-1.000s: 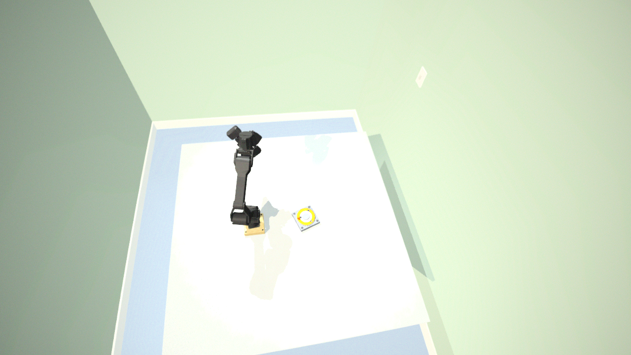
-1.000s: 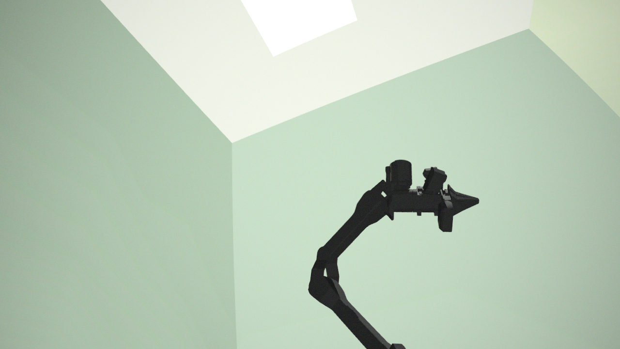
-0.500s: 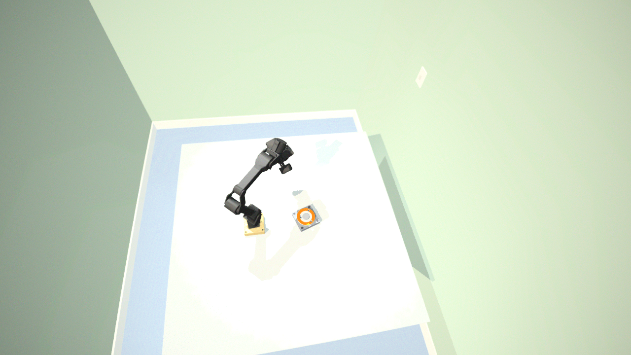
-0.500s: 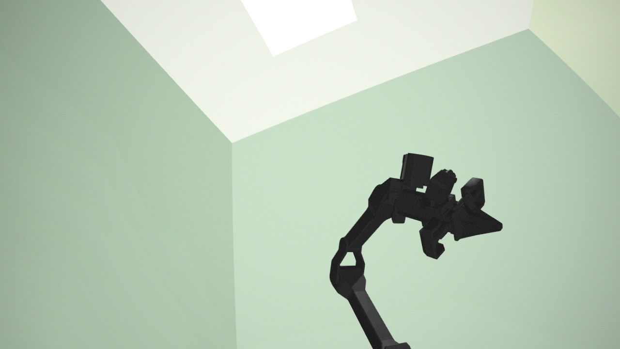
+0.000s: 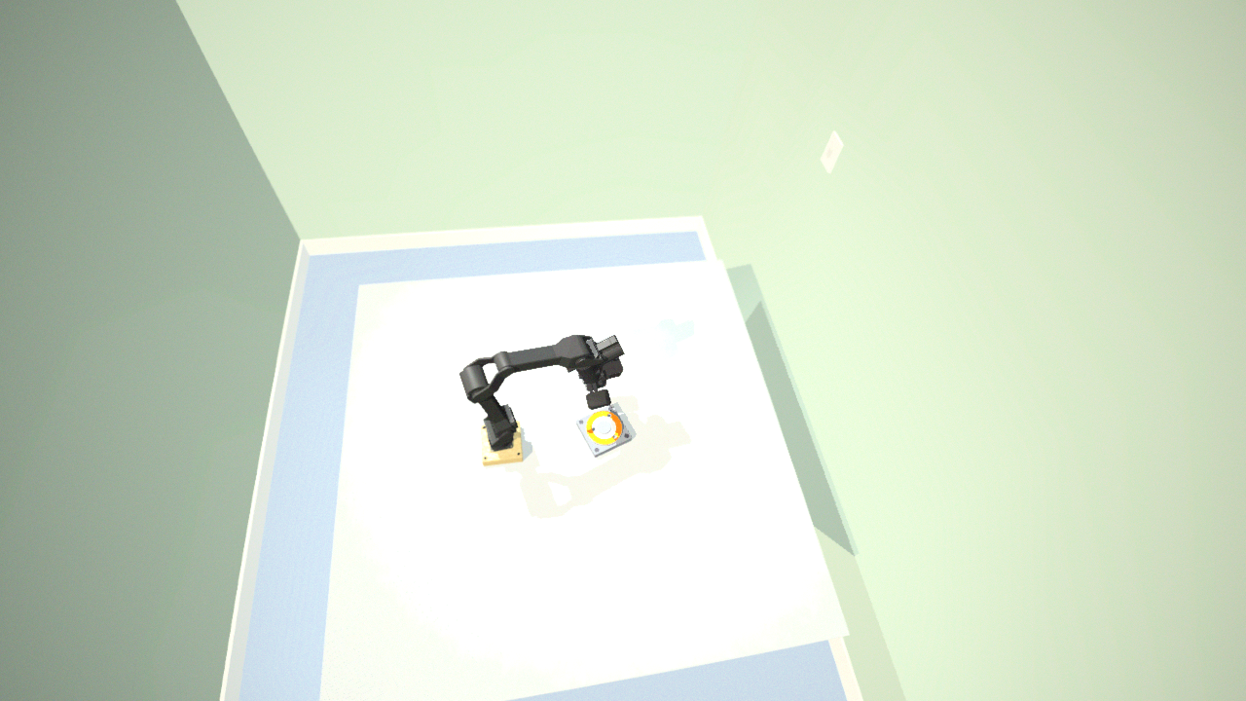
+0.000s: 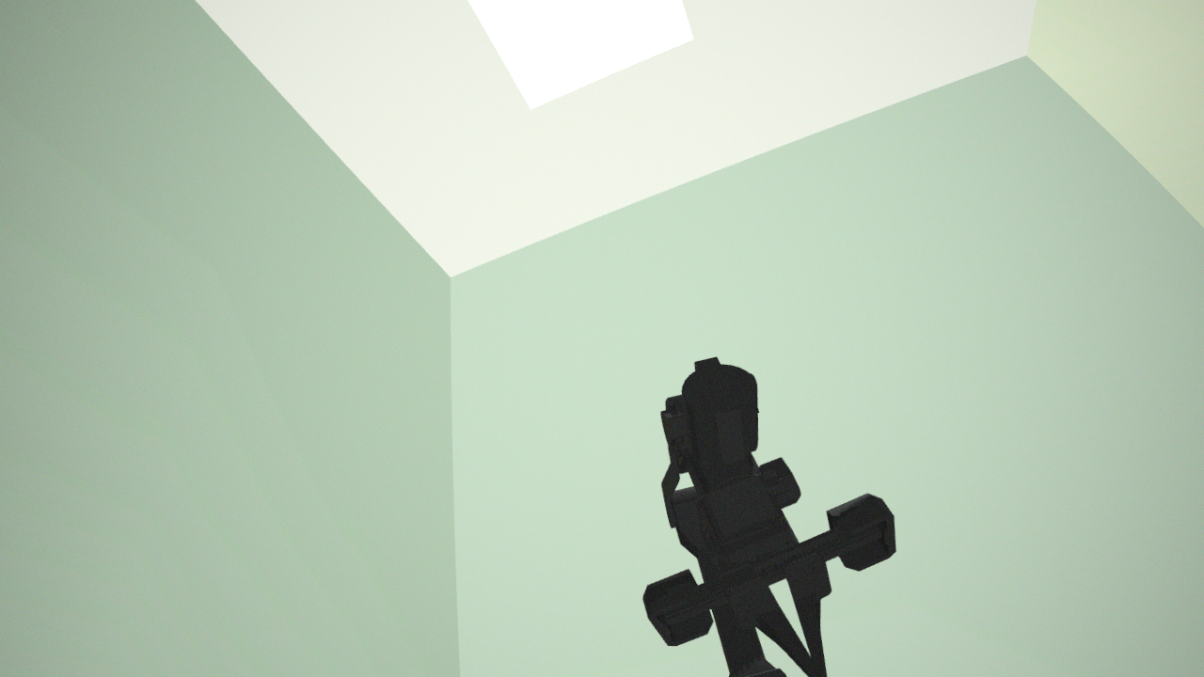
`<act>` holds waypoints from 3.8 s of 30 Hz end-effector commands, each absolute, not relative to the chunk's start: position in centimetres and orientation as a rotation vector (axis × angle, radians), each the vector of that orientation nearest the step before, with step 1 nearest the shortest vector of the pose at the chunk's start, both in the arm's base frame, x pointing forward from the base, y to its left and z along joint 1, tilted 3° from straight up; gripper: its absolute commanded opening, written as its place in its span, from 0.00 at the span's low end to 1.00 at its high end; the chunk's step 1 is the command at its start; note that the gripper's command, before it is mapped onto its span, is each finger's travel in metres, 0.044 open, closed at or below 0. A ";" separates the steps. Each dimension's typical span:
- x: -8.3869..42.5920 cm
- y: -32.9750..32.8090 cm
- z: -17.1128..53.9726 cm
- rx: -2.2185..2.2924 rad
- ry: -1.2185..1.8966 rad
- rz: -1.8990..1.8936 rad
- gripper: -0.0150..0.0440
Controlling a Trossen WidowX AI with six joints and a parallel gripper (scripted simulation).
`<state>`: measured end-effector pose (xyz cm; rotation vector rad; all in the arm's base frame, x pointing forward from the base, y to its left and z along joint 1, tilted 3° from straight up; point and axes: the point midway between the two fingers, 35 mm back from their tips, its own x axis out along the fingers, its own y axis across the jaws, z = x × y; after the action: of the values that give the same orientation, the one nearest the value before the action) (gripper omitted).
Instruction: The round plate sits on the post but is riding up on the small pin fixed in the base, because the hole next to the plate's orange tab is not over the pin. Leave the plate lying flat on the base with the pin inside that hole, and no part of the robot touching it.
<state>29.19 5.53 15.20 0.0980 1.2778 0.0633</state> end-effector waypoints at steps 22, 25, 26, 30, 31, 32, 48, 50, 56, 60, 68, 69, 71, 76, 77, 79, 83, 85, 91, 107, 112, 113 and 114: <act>25.6 -4.2 4.5 0.039 1.572 -0.104 0.25; 25.6 -4.2 4.2 0.039 1.572 -0.104 0.25; 25.6 -4.2 4.2 0.039 1.572 -0.104 0.25; 25.6 -4.0 4.2 0.039 1.572 -0.104 0.25; 25.5 -3.9 4.2 0.039 1.572 -0.103 0.25; 25.5 -3.7 4.2 0.040 1.572 -0.103 0.25; 25.4 -1.7 4.0 0.041 1.573 -0.102 0.25; 25.4 -1.4 3.9 0.041 1.573 -0.102 0.25; 25.5 -0.7 3.9 0.041 1.572 -0.101 0.25; 25.7 -0.3 3.9 0.042 1.572 -0.101 0.25; 26.2 0.6 3.9 0.042 1.572 -0.101 0.25; 26.3 0.7 3.9 0.042 1.572 -0.100 0.25; 26.5 0.9 3.9 0.042 1.572 -0.100 0.25; 26.9 1.5 3.9 0.043 1.572 -0.100 0.25; 27.0 1.6 4.0 0.043 1.572 -0.100 0.25; 27.1 1.7 4.0 0.043 1.571 -0.100 0.25; 27.2 1.8 4.0 0.043 1.571 -0.100 0.25; 27.3 1.9 4.1 0.043 1.571 -0.100 0.25; 27.7 2.1 4.1 0.043 1.571 -0.100 0.25; 27.6 2.3 8.4 0.043 1.571 -0.099 0.25; 27.7 2.2 7.9 0.035 1.573 -0.101 0.25; 27.7 2.2 7.9 0.035 1.573 -0.101 0.25; 27.7 2.2 7.9 0.035 1.573 -0.101 0.25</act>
<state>27.71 2.17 7.95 0.0351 1.5711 -0.1005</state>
